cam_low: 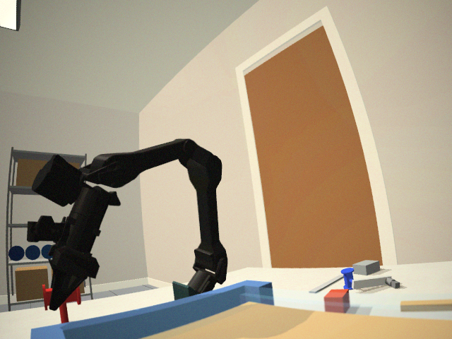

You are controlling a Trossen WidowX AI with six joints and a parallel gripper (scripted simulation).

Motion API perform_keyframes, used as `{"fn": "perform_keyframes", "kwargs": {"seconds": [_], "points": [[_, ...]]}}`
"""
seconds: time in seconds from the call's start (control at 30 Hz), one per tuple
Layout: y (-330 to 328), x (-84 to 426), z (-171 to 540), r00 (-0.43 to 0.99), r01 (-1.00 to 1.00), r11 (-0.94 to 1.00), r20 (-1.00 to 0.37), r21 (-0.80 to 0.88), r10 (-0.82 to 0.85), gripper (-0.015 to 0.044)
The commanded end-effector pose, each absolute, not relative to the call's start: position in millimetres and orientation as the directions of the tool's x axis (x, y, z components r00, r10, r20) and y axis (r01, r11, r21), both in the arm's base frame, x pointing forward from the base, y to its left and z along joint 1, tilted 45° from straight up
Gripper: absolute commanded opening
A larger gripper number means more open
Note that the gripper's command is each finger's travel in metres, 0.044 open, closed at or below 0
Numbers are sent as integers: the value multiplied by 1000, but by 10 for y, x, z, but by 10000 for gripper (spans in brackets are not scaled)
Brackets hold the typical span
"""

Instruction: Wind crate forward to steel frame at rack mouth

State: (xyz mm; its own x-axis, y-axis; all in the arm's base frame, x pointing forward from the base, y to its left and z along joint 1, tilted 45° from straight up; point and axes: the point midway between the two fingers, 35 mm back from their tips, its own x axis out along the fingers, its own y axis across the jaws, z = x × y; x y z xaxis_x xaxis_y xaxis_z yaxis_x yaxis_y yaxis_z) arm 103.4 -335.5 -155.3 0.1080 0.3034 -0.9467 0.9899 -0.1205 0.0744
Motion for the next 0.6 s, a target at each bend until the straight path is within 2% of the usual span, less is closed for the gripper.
{"fn": "perform_keyframes", "kwargs": {"seconds": [0.0,0.57], "points": [[-3395,1190,-1561,133,988,-115,-946,103,296,0],[-3449,1363,-1574,135,988,-115,-946,105,296,0]]}}
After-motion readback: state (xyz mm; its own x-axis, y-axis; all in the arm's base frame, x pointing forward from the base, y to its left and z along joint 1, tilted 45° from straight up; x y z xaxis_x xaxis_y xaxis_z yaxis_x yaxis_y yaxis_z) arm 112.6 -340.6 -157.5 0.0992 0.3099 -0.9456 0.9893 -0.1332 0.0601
